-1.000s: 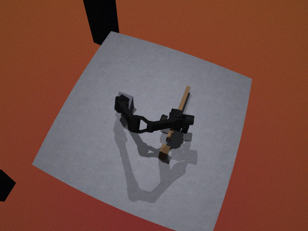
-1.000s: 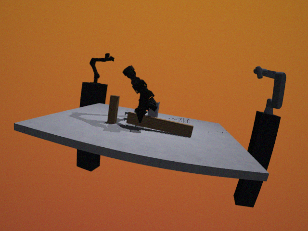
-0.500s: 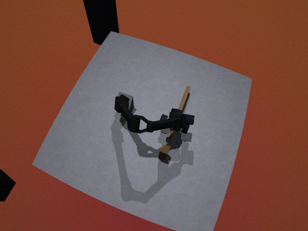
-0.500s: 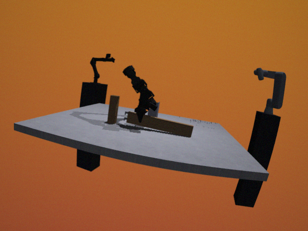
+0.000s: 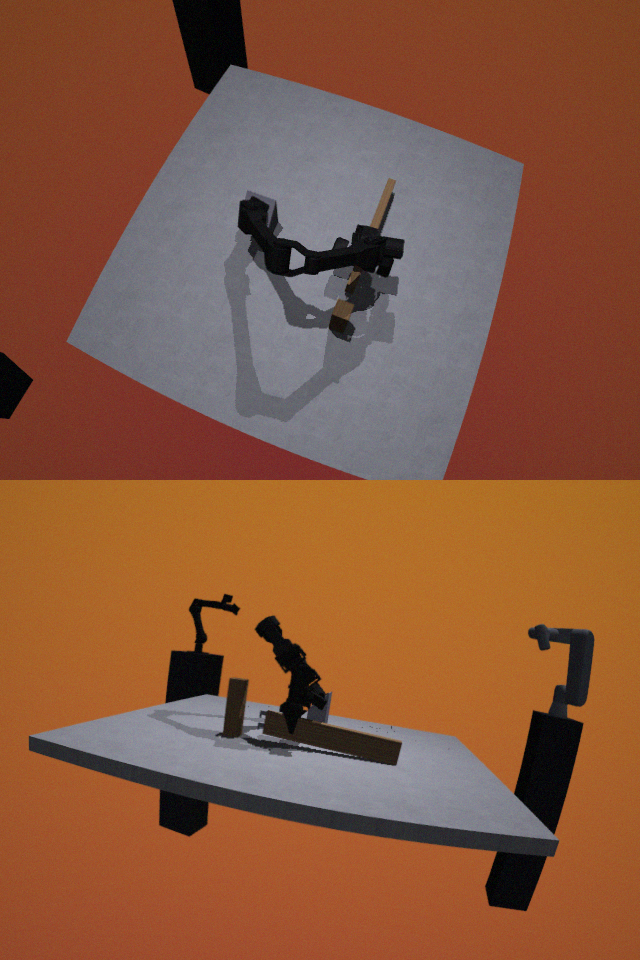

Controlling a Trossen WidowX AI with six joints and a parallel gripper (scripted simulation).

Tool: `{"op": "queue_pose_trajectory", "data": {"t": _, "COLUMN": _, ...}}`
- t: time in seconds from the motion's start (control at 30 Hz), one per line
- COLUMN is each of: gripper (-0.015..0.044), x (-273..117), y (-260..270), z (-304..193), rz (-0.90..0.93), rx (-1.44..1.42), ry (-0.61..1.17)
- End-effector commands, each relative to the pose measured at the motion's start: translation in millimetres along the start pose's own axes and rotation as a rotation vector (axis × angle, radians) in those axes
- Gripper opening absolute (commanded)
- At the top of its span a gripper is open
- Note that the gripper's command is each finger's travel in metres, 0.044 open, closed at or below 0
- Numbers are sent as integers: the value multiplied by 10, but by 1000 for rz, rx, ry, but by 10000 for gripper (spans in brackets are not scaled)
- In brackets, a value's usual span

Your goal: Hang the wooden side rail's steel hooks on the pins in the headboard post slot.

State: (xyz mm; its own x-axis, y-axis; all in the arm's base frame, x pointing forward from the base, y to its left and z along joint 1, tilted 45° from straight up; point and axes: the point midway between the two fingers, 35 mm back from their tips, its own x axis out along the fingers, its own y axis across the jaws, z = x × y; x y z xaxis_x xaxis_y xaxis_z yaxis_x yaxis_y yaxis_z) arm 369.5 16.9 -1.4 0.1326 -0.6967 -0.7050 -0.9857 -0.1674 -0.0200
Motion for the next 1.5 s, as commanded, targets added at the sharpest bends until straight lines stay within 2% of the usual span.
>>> {"op": "queue_pose_trajectory", "data": {"t": 0.0, "gripper": 0, "x": -55, "y": -29, "z": 15, "rz": -13, "rx": 5, "ry": -7}}
{"op": "queue_pose_trajectory", "data": {"t": 1.47, "gripper": 0, "x": -55, "y": -60, "z": -16, "rz": -13, "rx": 6, "ry": -7}}
